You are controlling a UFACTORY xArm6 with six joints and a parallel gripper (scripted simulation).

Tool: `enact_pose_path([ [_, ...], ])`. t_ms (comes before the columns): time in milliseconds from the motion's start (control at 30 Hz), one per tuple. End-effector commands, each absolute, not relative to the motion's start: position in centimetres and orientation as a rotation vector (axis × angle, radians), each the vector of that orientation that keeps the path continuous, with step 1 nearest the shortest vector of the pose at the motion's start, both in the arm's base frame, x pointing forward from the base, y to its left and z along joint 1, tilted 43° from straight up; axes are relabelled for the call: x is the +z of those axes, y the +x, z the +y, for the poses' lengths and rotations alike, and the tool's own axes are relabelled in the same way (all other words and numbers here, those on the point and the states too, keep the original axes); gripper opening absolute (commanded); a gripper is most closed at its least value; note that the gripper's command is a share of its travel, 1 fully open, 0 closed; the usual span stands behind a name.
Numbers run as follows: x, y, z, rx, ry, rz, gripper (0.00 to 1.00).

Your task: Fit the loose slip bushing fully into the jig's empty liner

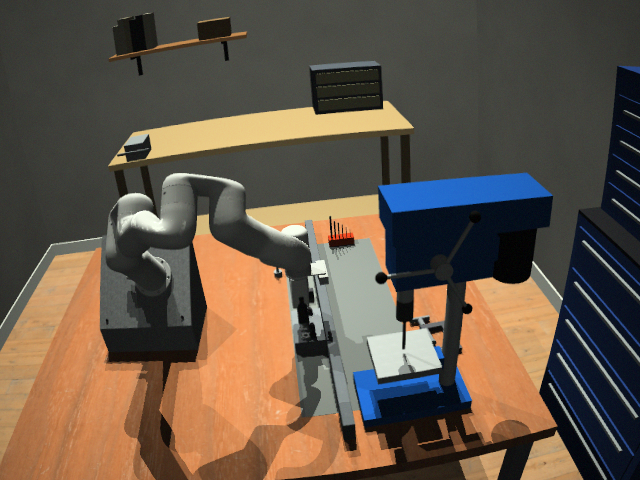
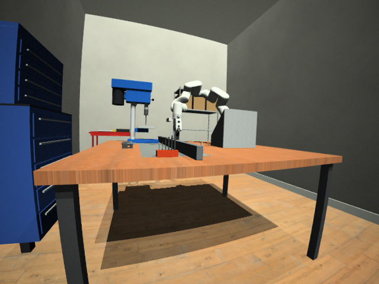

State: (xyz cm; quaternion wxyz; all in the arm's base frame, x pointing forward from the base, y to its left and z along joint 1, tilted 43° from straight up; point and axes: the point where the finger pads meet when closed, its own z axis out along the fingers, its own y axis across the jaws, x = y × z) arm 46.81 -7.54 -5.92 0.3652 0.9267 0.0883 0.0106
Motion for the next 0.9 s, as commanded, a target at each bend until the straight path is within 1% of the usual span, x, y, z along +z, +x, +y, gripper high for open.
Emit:
enact_pose_path([
  [0,-5.9,46.94,-7.5,0.031,2.384,0.228,0.26],
  [833,-6.19,46.97,-7.77,0.031,2.384,0.228,0.26],
  [867,-6.19,46.97,-7.77,0.031,2.384,0.228,0.36],
])
